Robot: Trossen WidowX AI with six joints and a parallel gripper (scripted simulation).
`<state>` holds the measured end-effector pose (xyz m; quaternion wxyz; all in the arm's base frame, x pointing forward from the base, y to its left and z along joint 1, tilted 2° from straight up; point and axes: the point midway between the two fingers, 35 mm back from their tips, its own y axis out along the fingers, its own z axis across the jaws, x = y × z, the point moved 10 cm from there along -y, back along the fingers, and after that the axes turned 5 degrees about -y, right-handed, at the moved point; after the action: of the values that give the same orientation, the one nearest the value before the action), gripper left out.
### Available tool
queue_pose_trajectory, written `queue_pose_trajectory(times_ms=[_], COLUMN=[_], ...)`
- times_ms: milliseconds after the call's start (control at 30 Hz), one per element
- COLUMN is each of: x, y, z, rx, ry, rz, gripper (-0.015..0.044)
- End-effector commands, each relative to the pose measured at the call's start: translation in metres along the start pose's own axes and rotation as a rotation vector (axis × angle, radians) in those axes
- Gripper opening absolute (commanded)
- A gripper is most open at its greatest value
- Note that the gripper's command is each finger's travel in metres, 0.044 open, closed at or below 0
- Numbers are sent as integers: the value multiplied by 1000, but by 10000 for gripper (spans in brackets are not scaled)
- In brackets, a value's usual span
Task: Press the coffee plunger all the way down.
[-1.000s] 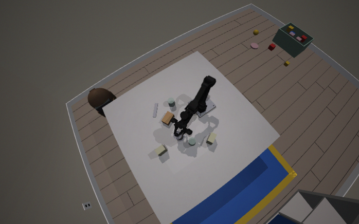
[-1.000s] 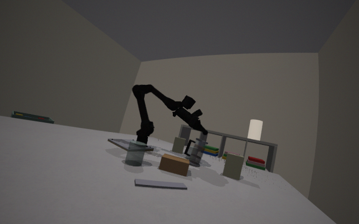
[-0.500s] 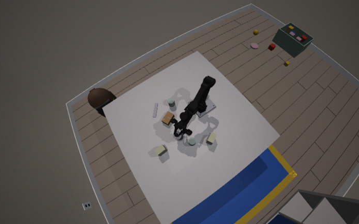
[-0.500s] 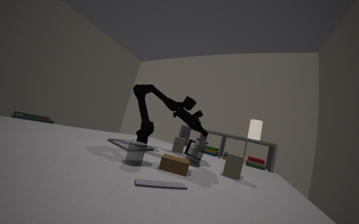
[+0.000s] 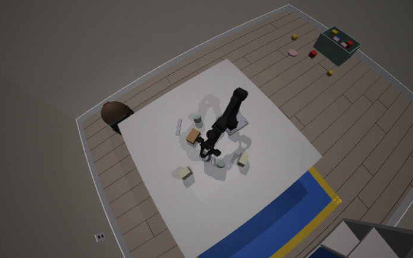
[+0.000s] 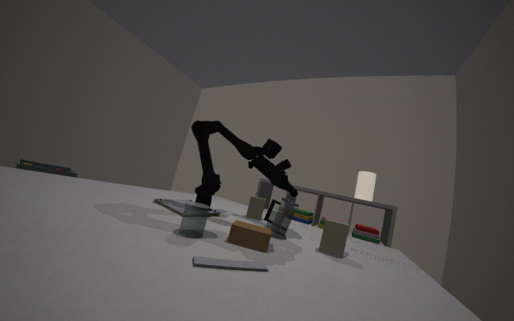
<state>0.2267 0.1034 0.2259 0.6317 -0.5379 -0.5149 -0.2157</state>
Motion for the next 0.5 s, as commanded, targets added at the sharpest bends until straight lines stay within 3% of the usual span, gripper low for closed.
queue_pose_trajectory(times_ms=[0, 467], x=[-5, -4], y=[4, 6], z=[0, 0], rx=[3, 3], ry=[-9, -9], rz=[32, 32], gripper=[118, 118])
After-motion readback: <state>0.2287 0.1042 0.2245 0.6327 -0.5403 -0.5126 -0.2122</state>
